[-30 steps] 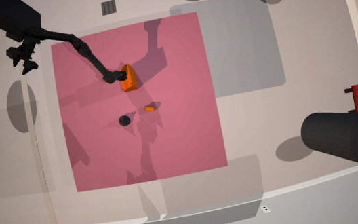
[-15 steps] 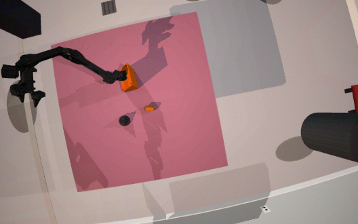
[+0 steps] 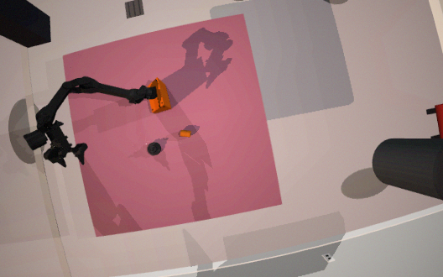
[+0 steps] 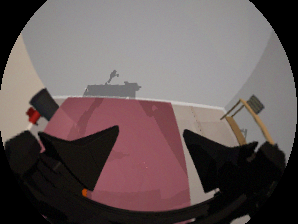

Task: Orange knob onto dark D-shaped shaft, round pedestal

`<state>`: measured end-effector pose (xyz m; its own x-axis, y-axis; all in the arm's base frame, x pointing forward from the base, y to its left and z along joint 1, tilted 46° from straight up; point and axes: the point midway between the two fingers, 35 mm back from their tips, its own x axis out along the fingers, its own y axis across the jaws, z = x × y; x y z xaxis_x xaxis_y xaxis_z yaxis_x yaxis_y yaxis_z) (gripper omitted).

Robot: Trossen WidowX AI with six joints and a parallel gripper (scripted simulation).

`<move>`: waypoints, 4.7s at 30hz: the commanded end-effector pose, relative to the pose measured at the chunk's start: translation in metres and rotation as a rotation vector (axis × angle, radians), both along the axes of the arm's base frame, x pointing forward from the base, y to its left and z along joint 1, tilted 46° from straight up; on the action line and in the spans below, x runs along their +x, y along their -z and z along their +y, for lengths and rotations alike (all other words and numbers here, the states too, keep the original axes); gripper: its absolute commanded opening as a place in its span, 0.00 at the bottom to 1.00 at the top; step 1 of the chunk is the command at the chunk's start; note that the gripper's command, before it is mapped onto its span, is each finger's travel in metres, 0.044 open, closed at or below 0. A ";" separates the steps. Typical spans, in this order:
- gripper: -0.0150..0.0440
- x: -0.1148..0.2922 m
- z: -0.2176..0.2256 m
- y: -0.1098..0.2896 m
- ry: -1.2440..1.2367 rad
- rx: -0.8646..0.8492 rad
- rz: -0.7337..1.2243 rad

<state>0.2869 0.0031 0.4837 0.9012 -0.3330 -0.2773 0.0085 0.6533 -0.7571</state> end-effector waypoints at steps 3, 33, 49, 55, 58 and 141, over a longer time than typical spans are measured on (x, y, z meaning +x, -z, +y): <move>1.00 0.058 0.043 0.074 -0.053 -0.054 0.213; 1.00 0.025 0.144 0.508 -0.160 -0.602 1.242; 1.00 -0.014 0.114 0.582 -0.143 -0.742 1.390; 1.00 -0.013 0.112 0.583 -0.143 -0.742 1.390; 1.00 -0.013 0.109 0.587 -0.144 -0.742 1.390; 0.56 -0.015 0.077 0.591 -0.450 -0.499 1.252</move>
<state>0.2732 0.0816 -0.1114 0.1969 -0.4305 -0.8809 -0.9622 0.0875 -0.2579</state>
